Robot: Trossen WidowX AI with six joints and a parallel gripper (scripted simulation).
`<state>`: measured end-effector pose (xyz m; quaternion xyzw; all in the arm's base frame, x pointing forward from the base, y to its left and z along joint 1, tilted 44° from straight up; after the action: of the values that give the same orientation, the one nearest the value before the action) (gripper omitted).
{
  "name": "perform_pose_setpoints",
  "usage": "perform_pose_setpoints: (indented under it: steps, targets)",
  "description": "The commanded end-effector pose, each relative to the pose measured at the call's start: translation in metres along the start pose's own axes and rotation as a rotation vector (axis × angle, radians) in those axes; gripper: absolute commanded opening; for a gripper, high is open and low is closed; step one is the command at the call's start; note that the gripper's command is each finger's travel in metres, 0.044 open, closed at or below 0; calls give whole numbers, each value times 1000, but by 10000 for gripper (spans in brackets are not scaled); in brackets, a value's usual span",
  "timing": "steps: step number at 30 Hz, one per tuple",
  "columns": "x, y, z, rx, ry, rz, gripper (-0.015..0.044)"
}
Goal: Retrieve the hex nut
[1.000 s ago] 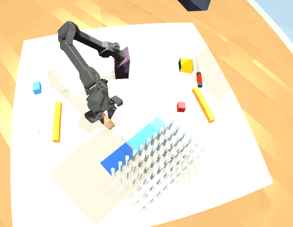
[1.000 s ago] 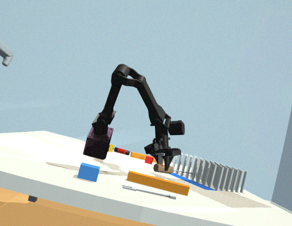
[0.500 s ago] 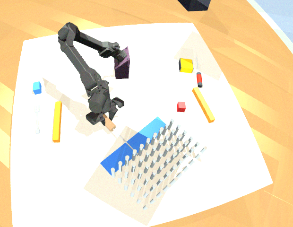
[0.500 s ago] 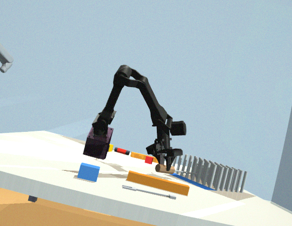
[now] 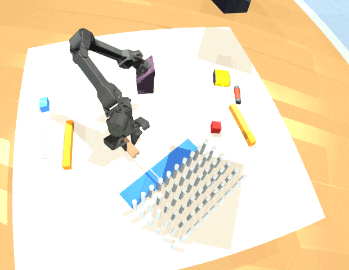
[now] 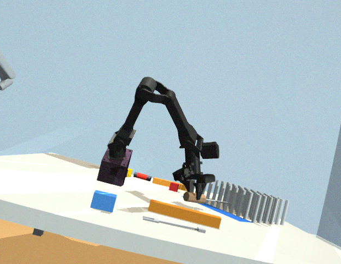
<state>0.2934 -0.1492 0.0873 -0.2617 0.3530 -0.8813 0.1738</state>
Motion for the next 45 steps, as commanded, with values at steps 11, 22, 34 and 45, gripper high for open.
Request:
perform_pose_setpoints:
  steps: [11, 22, 34, 45]
  targets:
    - [-11, 3, 3, 2, 3, 1, 0]
    - [-17, 5, 5, 2, 3, 2, 0]
    - [-25, 7, 7, 2, 4, 2, 0]
    - [-32, 9, 8, 2, 4, 3, 0]
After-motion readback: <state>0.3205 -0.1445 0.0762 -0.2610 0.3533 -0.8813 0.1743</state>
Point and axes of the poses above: the point midway between the two fingers, 35 mm back from their tips, its own y axis out along the fingers, its own z axis across the jaws, x = y × z, the point moved 8 cm from there along -y, back along the fingers, and after that the axes turned 13 degrees about -y, right-handed, at the moved point
